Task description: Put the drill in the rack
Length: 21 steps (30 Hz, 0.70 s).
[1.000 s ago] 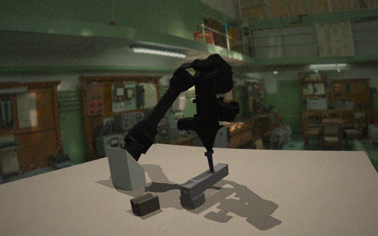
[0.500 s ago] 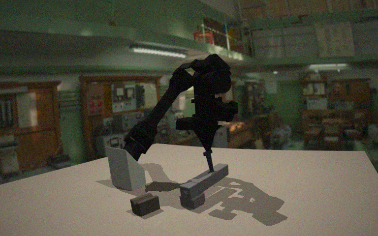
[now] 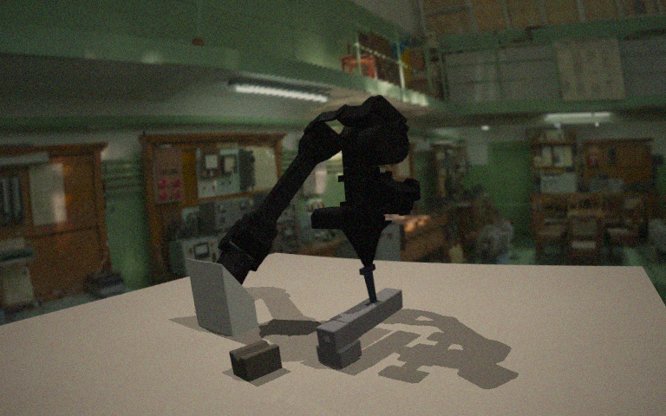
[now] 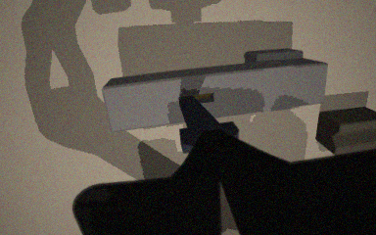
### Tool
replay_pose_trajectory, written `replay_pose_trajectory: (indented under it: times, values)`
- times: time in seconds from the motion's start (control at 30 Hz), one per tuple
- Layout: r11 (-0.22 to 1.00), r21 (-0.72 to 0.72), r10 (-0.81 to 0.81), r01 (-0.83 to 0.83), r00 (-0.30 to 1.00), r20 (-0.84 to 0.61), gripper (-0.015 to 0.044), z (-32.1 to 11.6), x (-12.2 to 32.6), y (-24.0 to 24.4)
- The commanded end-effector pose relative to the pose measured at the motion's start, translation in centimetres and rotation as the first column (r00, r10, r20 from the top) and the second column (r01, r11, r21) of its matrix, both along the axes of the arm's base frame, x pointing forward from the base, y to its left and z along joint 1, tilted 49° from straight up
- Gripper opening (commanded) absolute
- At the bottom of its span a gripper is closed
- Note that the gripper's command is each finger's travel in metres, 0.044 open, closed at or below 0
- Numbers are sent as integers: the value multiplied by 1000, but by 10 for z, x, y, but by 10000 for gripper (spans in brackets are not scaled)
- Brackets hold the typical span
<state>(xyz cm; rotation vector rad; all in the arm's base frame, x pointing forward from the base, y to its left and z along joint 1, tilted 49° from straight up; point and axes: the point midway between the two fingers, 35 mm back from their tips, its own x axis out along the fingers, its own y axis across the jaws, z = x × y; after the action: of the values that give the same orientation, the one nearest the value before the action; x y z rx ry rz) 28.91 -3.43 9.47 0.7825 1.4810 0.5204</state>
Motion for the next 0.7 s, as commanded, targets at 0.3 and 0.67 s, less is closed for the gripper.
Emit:
replay_pose_trajectory:
  times: [0.3, 0.67]
  values:
    - [1000, 13, 10, -9, 1000, -12, 0, -6, 2, 9]
    - [1000, 13, 10, -9, 1000, -12, 0, -7, -1, 12]
